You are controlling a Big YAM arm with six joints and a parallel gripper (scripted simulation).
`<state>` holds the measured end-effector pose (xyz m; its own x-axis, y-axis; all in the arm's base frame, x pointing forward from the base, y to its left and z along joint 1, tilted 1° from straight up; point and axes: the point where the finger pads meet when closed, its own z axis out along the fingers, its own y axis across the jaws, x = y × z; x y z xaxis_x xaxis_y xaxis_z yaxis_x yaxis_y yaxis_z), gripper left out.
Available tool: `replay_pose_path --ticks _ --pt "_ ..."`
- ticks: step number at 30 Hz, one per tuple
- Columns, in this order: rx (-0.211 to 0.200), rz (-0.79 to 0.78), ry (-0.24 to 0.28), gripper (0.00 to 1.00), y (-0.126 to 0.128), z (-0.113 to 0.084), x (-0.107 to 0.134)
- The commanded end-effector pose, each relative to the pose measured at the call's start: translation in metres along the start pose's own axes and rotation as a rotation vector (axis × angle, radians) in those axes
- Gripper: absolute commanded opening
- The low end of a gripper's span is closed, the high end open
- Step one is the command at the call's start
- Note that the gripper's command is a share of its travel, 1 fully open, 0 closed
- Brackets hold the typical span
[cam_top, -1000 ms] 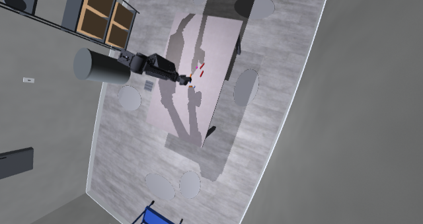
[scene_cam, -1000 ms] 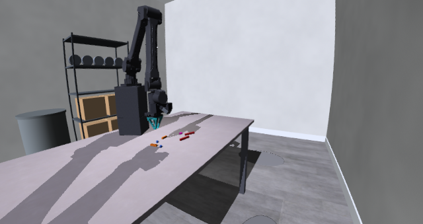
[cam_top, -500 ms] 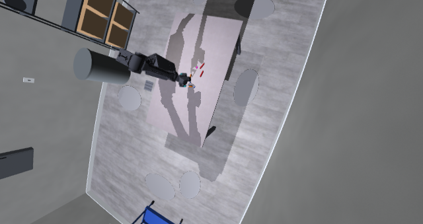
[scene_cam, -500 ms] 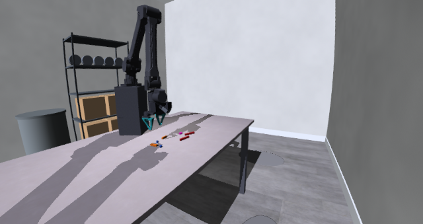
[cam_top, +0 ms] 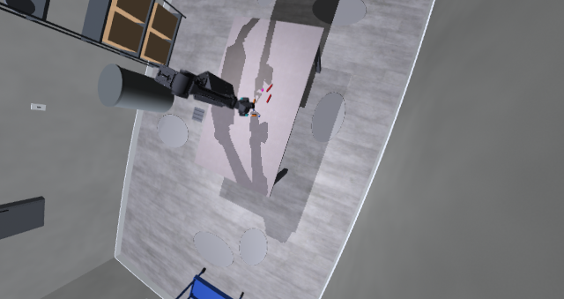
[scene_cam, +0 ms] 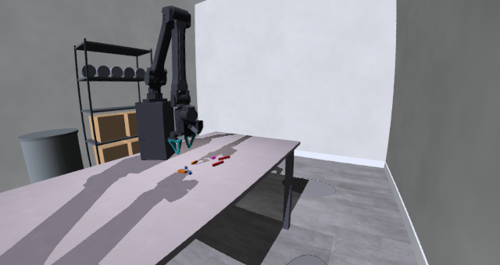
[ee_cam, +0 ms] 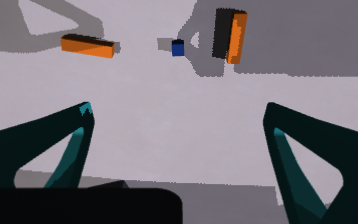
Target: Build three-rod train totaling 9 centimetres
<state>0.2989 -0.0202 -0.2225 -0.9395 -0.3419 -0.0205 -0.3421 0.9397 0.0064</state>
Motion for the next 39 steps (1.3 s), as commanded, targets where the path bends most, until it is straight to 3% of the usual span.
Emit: replay_pose_path --ticks 1,4,9,10,13,39 --pt "-0.004 0.002 0.009 1.0 -0.013 0.006 -0.001" --pt "-0.005 0.001 0.007 1.0 -0.04 0.019 -0.009" --pt "-0.005 0.0 0.007 1.0 -0.05 0.024 -0.01" --pt "0.001 -0.004 -0.003 0.23 -0.051 0.02 -0.014" --pt "-0.003 -0.022 0.002 0.23 -0.042 0.018 -0.013" --pt "-0.001 -0.013 0.0 0.23 -0.044 0.018 -0.012"
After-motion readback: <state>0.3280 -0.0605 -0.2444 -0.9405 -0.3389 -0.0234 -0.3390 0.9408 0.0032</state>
